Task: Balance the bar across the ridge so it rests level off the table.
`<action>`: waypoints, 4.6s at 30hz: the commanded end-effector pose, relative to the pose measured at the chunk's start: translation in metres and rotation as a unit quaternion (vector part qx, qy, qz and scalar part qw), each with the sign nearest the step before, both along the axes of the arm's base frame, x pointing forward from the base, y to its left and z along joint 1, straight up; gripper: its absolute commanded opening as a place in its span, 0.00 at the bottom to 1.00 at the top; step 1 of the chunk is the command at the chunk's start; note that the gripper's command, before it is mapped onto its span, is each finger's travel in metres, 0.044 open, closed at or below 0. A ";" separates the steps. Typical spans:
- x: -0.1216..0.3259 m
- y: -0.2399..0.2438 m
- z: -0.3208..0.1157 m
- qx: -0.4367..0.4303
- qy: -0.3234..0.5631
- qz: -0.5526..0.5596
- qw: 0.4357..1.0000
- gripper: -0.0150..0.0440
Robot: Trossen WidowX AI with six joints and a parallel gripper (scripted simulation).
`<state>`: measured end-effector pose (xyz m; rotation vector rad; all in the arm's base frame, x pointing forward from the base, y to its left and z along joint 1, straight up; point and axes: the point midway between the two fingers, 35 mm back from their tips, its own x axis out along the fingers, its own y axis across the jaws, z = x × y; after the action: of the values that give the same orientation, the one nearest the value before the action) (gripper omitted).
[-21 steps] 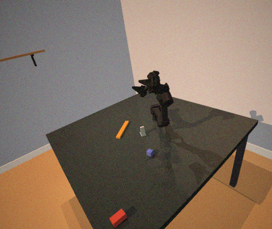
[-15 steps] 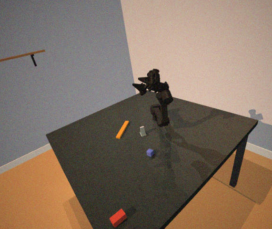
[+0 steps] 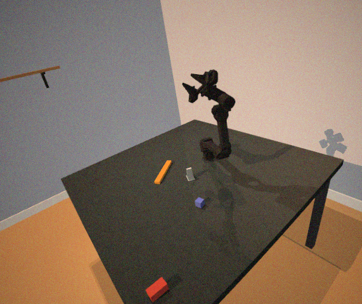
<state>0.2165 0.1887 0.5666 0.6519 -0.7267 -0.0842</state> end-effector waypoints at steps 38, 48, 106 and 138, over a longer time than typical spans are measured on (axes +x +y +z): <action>-0.114 -0.276 0.022 0.069 0.045 -0.142 0.986 0.79; -0.094 -0.332 -0.009 0.075 0.125 -0.161 0.976 0.79; 0.081 -0.350 -0.391 -0.309 0.788 0.186 0.499 0.79; 0.068 -0.308 -0.493 -0.458 0.767 0.345 0.289 0.79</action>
<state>0.2858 -0.1198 0.0804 -0.4999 1.4899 0.4722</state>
